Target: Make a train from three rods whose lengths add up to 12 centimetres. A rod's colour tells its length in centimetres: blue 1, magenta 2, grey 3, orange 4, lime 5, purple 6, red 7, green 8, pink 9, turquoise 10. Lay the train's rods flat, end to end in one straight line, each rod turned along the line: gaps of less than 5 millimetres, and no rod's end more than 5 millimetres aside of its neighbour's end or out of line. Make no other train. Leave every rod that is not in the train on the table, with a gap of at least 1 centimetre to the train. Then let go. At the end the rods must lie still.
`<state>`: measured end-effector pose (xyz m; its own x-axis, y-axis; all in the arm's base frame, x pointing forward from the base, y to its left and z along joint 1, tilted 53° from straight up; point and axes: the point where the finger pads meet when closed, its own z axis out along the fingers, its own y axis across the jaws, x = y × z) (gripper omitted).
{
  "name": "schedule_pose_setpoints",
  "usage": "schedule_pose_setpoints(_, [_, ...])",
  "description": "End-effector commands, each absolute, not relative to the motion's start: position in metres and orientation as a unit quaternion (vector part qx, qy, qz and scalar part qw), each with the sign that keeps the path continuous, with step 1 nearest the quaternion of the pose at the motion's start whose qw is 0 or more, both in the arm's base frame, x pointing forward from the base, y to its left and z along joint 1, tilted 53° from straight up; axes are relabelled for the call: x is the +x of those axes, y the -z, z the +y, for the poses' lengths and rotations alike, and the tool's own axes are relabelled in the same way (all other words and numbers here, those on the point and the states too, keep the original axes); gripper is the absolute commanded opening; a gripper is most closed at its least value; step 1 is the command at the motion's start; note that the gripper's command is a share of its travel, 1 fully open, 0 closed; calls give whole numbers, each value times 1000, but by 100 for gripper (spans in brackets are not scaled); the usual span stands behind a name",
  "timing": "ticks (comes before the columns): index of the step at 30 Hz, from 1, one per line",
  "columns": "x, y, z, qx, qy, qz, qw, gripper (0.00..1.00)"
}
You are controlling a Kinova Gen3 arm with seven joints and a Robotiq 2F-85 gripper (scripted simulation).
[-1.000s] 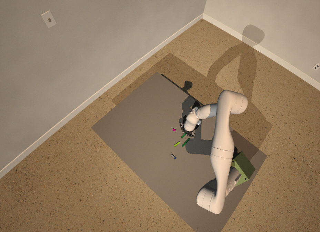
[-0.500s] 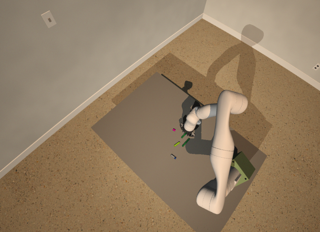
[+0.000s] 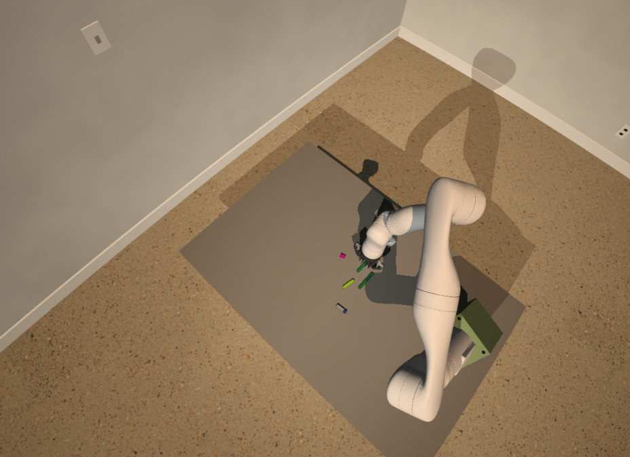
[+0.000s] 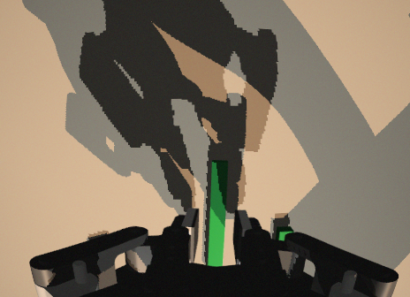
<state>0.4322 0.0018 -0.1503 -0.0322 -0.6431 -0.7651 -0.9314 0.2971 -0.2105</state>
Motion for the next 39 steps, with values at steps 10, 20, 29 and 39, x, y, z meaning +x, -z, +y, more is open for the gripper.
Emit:
schedule_pose_setpoints(10, [436,156,9,-566,-178,696,405,24])
schedule_pose_setpoints(20, [436,157,10,-566,-178,696,405,24])
schedule_pose_setpoints(29, [436,157,10,-566,-178,696,405,24])
schedule_pose_setpoints(39, [436,157,10,-566,-178,696,405,24])
